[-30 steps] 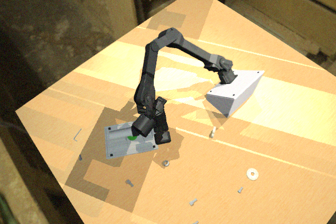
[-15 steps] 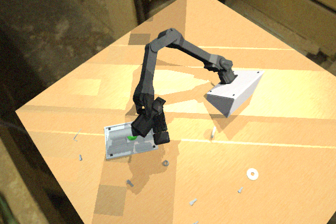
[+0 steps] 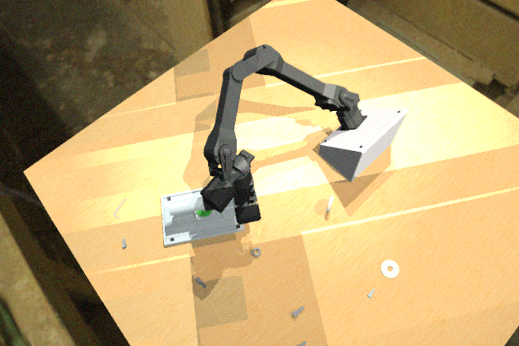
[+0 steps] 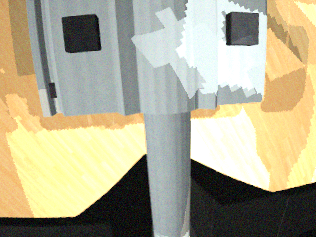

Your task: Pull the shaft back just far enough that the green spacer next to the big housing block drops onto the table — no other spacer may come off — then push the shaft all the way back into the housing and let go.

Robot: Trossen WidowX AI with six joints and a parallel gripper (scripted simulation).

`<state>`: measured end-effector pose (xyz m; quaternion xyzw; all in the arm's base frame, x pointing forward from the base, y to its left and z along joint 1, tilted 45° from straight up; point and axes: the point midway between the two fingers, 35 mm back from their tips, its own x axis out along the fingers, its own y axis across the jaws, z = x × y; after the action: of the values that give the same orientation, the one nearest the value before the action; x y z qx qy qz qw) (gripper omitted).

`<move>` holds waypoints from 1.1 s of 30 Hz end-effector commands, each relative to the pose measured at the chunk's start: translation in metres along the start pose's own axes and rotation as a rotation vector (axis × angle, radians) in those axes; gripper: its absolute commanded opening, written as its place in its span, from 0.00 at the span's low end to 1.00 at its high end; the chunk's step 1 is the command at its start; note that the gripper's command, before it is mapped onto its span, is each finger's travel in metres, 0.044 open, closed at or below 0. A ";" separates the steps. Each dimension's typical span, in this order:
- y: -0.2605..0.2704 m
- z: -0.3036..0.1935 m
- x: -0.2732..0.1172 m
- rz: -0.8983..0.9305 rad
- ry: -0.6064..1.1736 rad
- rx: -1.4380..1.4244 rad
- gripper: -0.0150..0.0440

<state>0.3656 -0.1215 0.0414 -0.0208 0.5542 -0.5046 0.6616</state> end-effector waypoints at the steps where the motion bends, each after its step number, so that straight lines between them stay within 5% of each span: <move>1: -0.001 0.003 -0.001 -0.002 -0.005 -0.001 0.25; 33: -0.001 0.012 -0.001 -0.002 -0.005 -0.001 0.25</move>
<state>0.3723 -0.1263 0.0450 -0.0209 0.5540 -0.5048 0.6616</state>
